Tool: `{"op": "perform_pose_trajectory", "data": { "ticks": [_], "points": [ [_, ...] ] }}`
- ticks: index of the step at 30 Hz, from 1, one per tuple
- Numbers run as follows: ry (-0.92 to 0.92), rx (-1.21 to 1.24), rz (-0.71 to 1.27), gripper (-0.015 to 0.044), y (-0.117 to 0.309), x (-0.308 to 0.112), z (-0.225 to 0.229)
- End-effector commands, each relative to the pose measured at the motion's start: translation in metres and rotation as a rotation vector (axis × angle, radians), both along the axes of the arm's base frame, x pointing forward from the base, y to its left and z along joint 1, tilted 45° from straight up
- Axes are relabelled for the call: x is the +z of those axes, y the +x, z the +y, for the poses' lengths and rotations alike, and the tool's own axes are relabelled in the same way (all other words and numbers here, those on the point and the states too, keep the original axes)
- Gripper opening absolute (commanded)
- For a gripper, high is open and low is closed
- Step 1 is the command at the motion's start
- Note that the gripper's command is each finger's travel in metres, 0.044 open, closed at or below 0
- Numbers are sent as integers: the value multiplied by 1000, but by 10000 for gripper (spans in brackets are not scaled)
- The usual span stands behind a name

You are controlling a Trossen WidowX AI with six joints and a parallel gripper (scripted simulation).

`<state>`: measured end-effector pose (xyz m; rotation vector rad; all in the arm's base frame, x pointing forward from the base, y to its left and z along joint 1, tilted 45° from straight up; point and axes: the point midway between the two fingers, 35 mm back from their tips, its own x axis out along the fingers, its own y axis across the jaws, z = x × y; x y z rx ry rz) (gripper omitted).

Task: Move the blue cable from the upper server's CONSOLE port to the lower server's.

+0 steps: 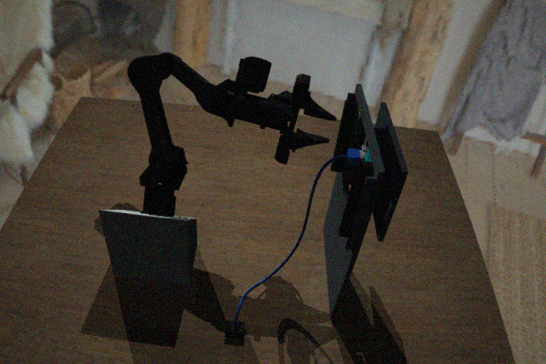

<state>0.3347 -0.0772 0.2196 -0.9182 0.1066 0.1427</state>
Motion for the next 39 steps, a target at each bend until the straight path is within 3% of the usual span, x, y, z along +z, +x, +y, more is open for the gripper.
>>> {"op": "perform_pose_trajectory", "data": {
  "ticks": [1, 6, 13, 20, 39],
  "points": [
    [54, -97, 13, 239, -22, -35, -55],
    [101, -192, 8, 239, -55, -62, -100],
    [103, -196, 8, 239, -56, -63, -101],
    [103, -196, 5, 239, 2, -61, -96],
    [103, -196, 4, 239, 22, -60, -96]
  ]
}}
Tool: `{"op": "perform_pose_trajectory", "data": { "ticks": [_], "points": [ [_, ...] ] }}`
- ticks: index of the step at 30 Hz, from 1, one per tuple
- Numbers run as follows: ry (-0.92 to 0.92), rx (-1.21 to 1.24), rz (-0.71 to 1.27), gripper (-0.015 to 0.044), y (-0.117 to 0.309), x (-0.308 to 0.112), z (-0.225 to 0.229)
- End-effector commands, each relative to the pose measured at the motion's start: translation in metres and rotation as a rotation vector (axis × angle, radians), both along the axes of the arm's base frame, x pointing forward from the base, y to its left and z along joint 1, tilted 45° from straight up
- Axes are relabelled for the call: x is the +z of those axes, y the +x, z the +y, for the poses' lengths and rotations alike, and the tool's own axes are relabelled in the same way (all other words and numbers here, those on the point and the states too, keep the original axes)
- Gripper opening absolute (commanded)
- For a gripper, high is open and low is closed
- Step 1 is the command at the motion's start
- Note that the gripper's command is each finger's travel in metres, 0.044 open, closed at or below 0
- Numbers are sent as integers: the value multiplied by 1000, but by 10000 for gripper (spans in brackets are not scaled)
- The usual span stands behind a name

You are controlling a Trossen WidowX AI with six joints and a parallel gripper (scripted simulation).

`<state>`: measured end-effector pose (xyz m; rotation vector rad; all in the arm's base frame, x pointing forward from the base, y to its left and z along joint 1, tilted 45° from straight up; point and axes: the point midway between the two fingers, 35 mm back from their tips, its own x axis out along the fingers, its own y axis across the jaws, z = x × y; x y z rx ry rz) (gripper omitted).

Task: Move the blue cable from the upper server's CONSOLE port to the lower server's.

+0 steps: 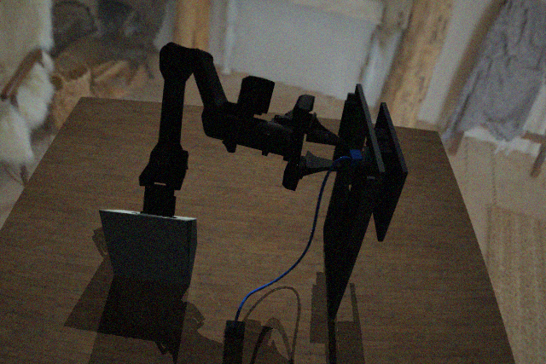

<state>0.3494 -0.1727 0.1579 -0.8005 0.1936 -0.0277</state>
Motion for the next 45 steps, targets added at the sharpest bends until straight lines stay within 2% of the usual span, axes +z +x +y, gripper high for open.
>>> {"op": "perform_pose_trajectory", "data": {
  "ticks": [1, 31, 45],
  "points": [
    [0, -2, -5, 239, 9, 2, -1],
    [0, -2, -8, 239, 50, 2, 4],
    [-1, 1, -4, 146, 47, 1, 4]
  ]
}}
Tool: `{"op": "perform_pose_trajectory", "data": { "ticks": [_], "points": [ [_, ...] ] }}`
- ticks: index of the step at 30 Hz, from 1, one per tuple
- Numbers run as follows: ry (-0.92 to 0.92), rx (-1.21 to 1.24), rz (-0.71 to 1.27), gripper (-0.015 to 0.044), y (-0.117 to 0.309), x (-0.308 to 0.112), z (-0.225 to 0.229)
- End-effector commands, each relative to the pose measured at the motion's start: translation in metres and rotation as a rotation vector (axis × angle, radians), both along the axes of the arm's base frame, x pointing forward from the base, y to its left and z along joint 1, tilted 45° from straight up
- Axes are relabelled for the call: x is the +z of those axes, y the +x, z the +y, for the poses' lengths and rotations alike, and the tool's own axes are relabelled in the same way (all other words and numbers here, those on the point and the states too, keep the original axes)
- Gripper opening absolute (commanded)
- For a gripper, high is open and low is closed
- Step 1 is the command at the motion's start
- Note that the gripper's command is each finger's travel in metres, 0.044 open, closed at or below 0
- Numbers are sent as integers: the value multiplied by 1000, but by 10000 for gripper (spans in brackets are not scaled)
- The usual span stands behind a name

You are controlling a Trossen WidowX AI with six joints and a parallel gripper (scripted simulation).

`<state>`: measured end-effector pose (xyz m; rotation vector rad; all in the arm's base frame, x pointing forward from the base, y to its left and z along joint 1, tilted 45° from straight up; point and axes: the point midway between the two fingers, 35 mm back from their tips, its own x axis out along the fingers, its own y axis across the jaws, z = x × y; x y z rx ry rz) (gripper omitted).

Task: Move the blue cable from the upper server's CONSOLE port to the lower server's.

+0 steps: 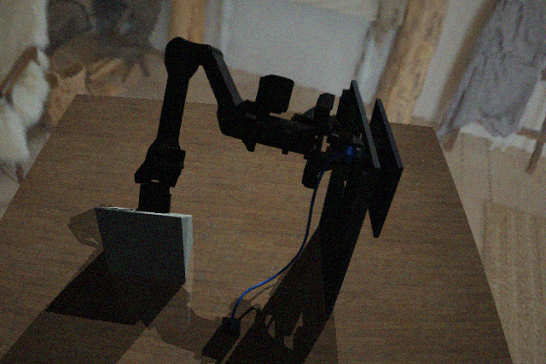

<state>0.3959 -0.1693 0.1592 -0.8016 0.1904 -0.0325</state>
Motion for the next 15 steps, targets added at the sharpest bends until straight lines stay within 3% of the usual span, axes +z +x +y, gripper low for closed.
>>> {"op": "perform_pose_trajectory", "data": {
  "ticks": [1, 15],
  "points": [
    [1, 3, 1, 139, 0, 0, 1],
    [1, 3, 1, 46, 0, 0, 1]
  ]
}}
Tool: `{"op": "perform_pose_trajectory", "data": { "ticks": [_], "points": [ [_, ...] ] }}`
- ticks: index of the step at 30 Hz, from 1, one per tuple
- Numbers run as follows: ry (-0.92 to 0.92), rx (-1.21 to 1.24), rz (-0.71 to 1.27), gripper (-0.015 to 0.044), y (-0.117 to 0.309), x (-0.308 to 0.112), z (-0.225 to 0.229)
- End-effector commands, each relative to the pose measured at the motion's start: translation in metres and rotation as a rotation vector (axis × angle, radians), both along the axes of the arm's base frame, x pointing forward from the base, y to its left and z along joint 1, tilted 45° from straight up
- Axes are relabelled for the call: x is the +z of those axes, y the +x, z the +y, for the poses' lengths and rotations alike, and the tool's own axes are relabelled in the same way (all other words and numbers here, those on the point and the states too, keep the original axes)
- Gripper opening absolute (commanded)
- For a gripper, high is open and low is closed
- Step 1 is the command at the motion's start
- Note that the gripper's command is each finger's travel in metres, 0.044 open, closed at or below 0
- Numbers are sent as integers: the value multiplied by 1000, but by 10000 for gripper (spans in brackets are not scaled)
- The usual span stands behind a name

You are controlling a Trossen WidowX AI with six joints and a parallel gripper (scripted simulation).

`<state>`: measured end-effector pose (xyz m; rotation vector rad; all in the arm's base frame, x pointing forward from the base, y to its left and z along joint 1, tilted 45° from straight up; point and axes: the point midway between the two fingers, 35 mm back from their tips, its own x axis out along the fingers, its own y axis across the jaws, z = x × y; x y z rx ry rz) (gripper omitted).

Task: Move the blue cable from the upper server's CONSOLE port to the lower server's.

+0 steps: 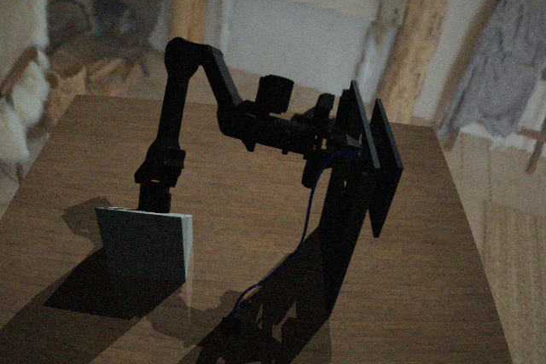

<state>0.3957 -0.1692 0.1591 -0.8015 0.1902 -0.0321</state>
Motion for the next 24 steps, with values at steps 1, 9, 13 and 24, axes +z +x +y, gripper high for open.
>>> {"op": "perform_pose_trajectory", "data": {
  "ticks": [1, 9, 13, 24],
  "points": [
    [1, 3, 1, 39, 0, 0, 1],
    [1, 3, 1, 0, 0, 0, 1],
    [1, 1, -1, 0, 1, 0, 0],
    [1, 0, -2, 0, -6, 0, 0]
  ]
}}
